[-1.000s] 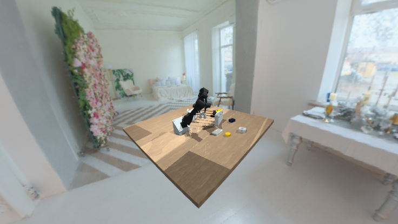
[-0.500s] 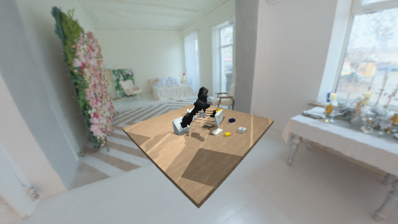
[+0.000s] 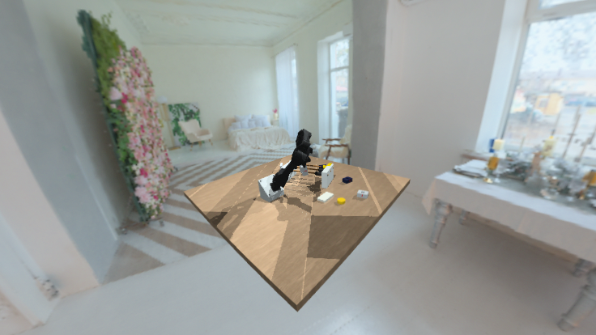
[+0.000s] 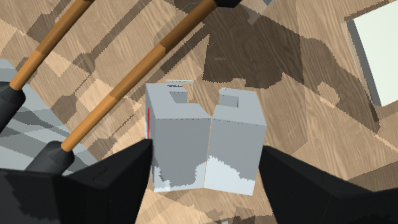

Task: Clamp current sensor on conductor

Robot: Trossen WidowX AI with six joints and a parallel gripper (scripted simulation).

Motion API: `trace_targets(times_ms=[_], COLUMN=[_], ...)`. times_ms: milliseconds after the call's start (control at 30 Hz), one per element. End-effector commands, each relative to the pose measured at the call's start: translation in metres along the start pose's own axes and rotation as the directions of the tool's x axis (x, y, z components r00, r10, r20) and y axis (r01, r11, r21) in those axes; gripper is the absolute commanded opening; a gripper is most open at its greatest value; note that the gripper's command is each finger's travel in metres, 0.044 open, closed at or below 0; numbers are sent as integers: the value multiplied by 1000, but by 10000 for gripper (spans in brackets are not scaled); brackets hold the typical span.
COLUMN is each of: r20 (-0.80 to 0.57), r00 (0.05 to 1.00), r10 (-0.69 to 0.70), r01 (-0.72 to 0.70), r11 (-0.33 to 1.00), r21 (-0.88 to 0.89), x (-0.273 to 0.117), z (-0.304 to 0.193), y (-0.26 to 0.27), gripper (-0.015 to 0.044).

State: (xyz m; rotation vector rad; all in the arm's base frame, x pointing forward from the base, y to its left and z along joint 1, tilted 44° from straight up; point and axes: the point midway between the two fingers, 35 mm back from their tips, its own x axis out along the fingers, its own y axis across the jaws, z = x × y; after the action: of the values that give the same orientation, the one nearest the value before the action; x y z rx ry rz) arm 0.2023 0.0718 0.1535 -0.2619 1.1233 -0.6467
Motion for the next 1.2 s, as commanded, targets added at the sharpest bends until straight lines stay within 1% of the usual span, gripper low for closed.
trace_targets(times_ms=[0,167,367,533,867,1167], r20=[19,29,40,40,43,47], r00=[1000,999,998,998,998,997], r10=[18,29,43,45,53,58], r01=[-21,-37,-58,-60,-68,-74], r11=[985,941,850,843,812,781], r21=[169,337,524,535,580,620], x=[-4,-7,-10,-11,-9,0], z=[2,3,5,13,46,75], y=[1,3,6,15,53,89], gripper=[0,0,0,0,0,0])
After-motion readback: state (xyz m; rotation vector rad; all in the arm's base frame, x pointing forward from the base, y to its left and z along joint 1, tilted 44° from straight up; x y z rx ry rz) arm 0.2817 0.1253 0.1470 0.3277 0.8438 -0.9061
